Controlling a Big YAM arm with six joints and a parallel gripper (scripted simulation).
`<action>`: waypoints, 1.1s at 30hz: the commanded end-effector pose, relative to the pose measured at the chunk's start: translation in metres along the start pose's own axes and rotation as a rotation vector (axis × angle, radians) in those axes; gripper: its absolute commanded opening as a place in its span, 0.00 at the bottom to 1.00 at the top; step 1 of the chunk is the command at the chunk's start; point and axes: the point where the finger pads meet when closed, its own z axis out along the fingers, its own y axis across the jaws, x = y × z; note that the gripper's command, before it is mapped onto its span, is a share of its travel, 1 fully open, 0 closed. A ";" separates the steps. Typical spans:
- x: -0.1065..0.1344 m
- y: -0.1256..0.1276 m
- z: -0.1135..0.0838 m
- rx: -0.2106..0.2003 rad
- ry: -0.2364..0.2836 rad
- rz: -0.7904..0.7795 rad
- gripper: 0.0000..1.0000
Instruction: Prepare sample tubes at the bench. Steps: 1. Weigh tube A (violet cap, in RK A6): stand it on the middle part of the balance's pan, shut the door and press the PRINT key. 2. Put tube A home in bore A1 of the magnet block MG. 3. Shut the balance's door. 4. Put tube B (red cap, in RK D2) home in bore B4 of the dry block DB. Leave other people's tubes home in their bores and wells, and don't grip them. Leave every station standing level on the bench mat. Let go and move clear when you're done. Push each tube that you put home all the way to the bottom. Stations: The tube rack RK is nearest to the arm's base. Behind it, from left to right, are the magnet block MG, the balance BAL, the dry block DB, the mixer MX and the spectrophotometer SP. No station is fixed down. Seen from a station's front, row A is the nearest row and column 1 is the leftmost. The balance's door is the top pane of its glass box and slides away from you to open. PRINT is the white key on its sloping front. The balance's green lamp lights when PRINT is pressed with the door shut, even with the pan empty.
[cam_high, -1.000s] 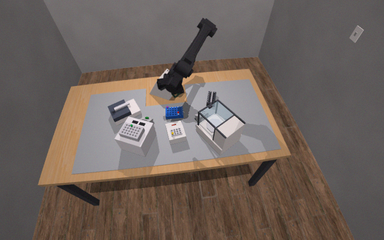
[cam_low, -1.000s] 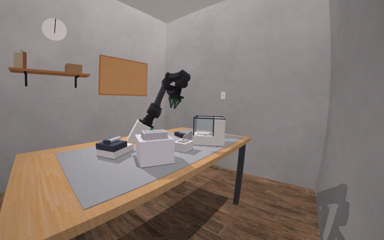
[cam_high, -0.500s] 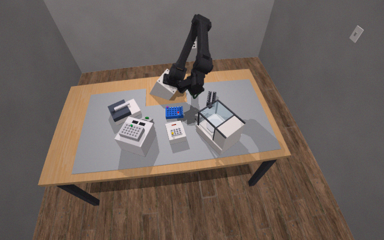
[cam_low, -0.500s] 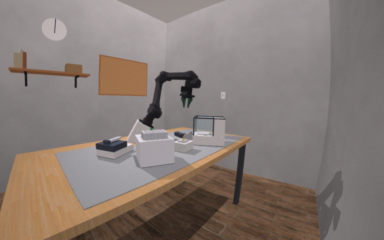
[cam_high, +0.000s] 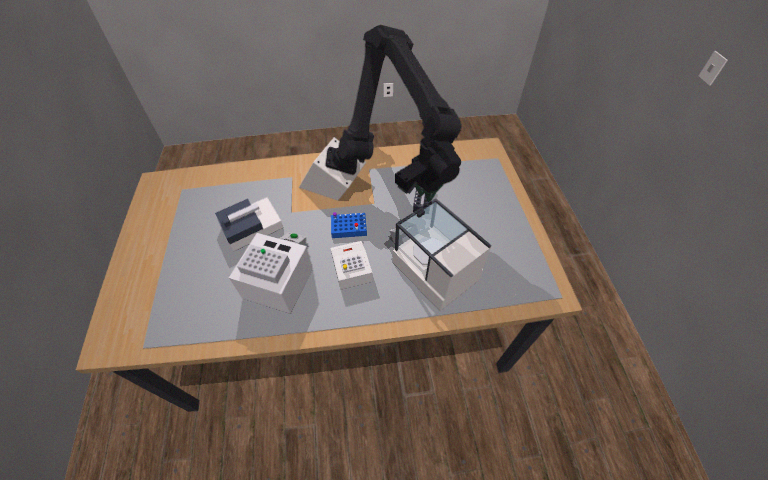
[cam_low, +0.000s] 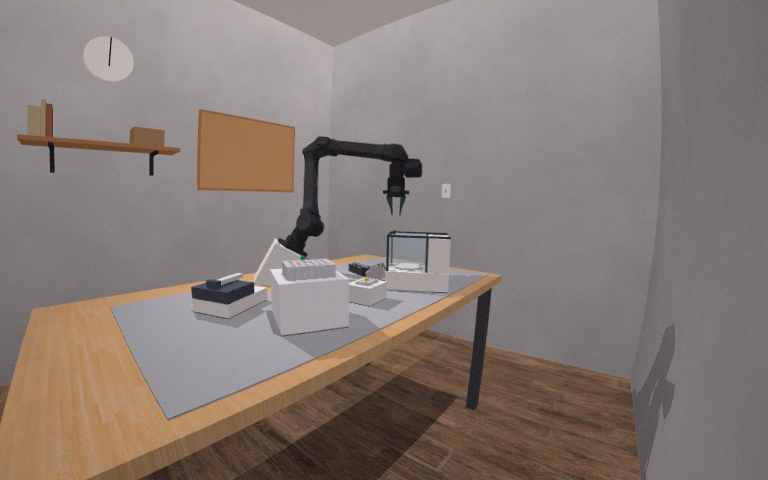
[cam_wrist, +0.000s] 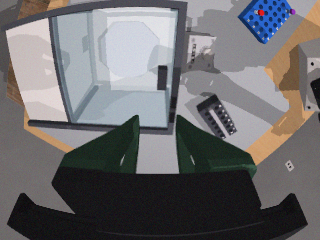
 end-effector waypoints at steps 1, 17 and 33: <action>-0.001 0.022 -0.004 -0.029 -0.020 0.033 0.30; -0.009 0.004 0.000 -0.024 -0.024 0.043 0.30; -0.007 0.009 -0.003 -0.021 -0.021 0.037 0.30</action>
